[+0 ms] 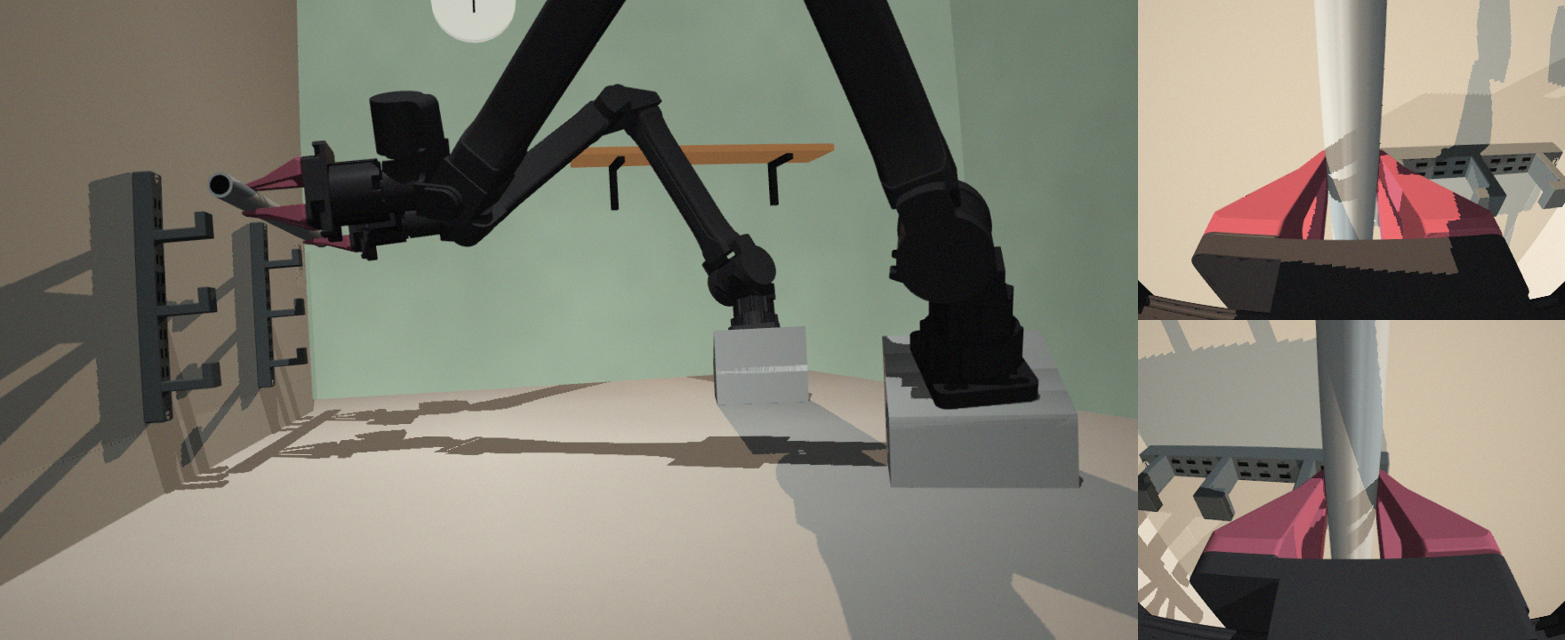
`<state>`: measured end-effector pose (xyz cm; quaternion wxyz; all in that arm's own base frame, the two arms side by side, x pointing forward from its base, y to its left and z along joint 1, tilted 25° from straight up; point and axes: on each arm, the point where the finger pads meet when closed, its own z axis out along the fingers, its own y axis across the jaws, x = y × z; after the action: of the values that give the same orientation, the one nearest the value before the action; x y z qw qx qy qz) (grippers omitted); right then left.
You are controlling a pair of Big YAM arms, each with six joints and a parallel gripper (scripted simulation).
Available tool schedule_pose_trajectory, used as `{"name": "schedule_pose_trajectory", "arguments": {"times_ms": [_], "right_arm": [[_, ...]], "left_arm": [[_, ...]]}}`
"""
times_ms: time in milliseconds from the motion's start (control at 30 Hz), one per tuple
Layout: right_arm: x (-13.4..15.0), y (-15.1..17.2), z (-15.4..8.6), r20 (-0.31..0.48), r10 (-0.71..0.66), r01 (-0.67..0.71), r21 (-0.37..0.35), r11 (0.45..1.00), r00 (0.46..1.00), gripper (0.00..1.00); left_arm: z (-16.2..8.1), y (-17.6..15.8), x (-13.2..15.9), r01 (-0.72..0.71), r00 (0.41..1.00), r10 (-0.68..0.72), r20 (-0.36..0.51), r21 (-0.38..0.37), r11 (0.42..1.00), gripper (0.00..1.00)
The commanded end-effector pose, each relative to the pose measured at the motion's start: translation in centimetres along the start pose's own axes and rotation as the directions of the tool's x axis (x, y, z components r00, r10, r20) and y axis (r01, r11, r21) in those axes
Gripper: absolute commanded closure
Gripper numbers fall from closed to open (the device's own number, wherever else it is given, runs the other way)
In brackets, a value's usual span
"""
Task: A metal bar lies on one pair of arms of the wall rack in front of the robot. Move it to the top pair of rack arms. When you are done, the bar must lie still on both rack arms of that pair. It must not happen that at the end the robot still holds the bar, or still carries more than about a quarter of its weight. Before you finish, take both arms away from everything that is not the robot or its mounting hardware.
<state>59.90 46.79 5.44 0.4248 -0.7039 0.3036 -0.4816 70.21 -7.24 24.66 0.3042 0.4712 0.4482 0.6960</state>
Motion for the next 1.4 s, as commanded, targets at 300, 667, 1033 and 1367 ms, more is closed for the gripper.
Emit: {"name": "schedule_pose_trajectory", "arguments": {"times_ms": [300,667,1033,1367], "right_arm": [[-1.18,-5.69,0.76,0.015,0.008,-0.009,0.091,0.996,1.000,1.00],[-1.18,-5.80,0.75,0.015,0.008,-0.009,0.091,0.996,1.000,1.00],[-1.17,-5.97,0.73,0.015,0.008,-0.009,0.091,0.996,1.000,1.00],[-1.16,-6.16,0.66,0.015,0.008,-0.009,0.091,0.996,1.000,1.00]], "left_arm": [[1.33,5.62,-0.05,0.042,0.999,-0.042,-0.004,-0.088,0.995,1.00],[1.34,5.66,-0.05,0.042,0.999,-0.042,-0.004,-0.088,0.995,1.00],[1.34,5.71,-0.05,0.042,0.999,-0.042,-0.004,-0.088,0.995,1.00],[1.34,5.77,-0.06,0.042,0.999,-0.042,-0.004,-0.088,0.995,1.00]]}}
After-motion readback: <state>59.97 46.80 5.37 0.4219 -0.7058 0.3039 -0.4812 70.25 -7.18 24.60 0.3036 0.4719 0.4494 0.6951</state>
